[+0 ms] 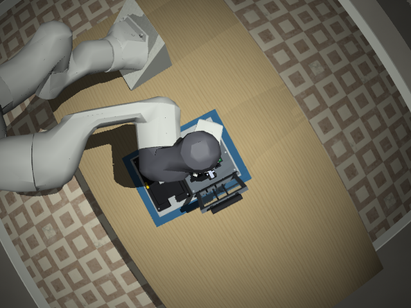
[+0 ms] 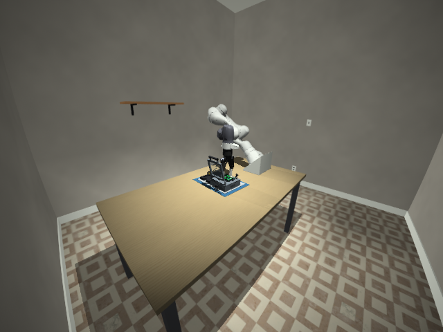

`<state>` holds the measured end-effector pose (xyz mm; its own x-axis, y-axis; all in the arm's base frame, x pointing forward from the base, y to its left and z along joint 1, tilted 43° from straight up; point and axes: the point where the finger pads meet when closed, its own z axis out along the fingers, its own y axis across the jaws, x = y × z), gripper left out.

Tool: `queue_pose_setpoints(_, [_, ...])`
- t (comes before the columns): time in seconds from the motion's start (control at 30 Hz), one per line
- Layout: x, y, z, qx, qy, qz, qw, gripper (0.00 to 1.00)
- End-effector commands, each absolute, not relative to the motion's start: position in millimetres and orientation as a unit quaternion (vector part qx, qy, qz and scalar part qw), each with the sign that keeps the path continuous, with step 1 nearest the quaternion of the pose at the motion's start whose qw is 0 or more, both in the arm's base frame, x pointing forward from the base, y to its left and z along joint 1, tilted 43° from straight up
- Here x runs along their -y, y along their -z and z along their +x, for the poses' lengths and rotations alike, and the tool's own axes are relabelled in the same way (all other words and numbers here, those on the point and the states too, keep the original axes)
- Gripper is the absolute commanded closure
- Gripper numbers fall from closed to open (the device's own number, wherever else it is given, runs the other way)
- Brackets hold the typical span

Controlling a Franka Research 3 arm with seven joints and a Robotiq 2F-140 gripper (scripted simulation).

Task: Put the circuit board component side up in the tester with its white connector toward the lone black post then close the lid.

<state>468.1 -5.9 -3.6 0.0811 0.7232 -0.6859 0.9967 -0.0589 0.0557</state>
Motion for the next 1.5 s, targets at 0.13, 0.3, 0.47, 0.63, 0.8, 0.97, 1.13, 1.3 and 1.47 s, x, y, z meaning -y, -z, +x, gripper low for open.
queue_pose_setpoints(0.13, [7.1,4.3,468.5,-0.628,0.250,0.684,0.273,0.42])
queue_pose_setpoints(0.3, [7.1,4.3,468.5,-0.628,0.250,0.684,0.273,0.42])
queue_pose_setpoints(0.47, [7.0,4.1,468.5,-0.628,0.250,0.684,0.273,0.42])
queue_pose_setpoints(0.63, [5.7,2.8,468.5,-0.628,0.250,0.684,0.273,0.42])
queue_pose_setpoints(0.8, [2.2,-1.0,468.5,-0.628,0.250,0.684,0.273,0.42])
queue_pose_setpoints(0.97, [-6.8,-10.5,468.5,-0.628,0.250,0.684,0.273,0.42])
queue_pose_setpoints(1.13, [-22.1,-26.6,468.5,-0.628,0.250,0.684,0.273,0.42])
queue_pose_setpoints(1.3, [-33.7,-38.8,468.5,-0.628,0.250,0.684,0.273,0.42])
queue_pose_setpoints(1.47, [-55.7,-62.0,468.5,-0.628,0.250,0.684,0.273,0.42])
